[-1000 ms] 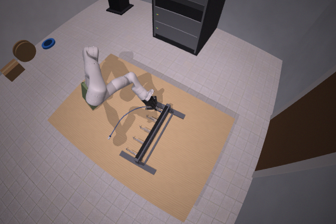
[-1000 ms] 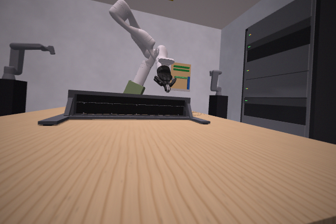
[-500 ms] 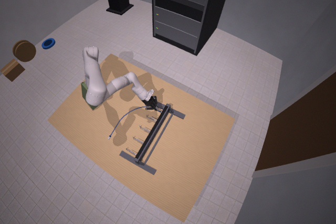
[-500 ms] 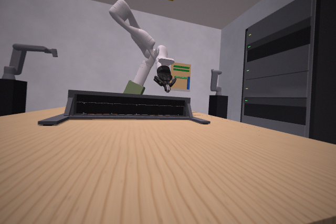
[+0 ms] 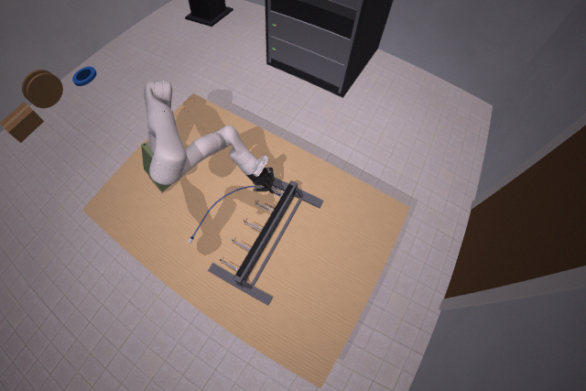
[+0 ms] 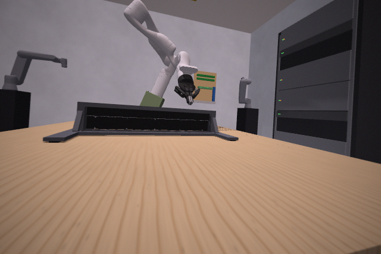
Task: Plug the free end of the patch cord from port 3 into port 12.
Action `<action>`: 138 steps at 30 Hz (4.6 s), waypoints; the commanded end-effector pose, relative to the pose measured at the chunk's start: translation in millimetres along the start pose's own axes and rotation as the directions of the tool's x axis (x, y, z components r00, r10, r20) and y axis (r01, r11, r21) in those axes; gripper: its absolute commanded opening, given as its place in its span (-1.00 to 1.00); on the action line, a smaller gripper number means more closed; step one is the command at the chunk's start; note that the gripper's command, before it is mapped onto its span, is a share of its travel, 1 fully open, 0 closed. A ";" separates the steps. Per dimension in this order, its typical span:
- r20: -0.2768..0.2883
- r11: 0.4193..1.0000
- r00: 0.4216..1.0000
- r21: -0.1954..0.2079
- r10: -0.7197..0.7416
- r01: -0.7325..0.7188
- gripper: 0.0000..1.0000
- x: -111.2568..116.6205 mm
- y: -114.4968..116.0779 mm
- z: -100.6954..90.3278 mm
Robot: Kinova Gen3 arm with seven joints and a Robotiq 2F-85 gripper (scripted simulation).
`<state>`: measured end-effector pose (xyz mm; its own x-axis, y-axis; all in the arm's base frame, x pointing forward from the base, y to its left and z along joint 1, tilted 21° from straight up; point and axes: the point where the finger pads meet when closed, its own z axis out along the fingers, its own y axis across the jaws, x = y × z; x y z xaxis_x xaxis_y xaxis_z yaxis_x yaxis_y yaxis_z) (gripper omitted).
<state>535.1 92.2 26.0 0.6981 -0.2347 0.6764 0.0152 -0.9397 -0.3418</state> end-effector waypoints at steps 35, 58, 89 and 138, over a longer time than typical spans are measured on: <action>0.036 1.000 0.999 0.001 -0.007 0.007 -1.00 -3.1 -1.6 -138.4; 0.007 1.000 1.000 -0.006 0.000 0.000 -1.00 -0.4 48.5 -139.5; 0.008 1.000 1.000 0.000 -0.004 0.004 -1.00 -0.7 100.1 -123.0; 0.000 1.000 1.000 0.008 -0.011 0.011 -1.00 0.0 97.1 0.5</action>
<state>535.6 -2.1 -9.5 0.7017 -0.2336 0.6731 0.0137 -0.9401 -0.3406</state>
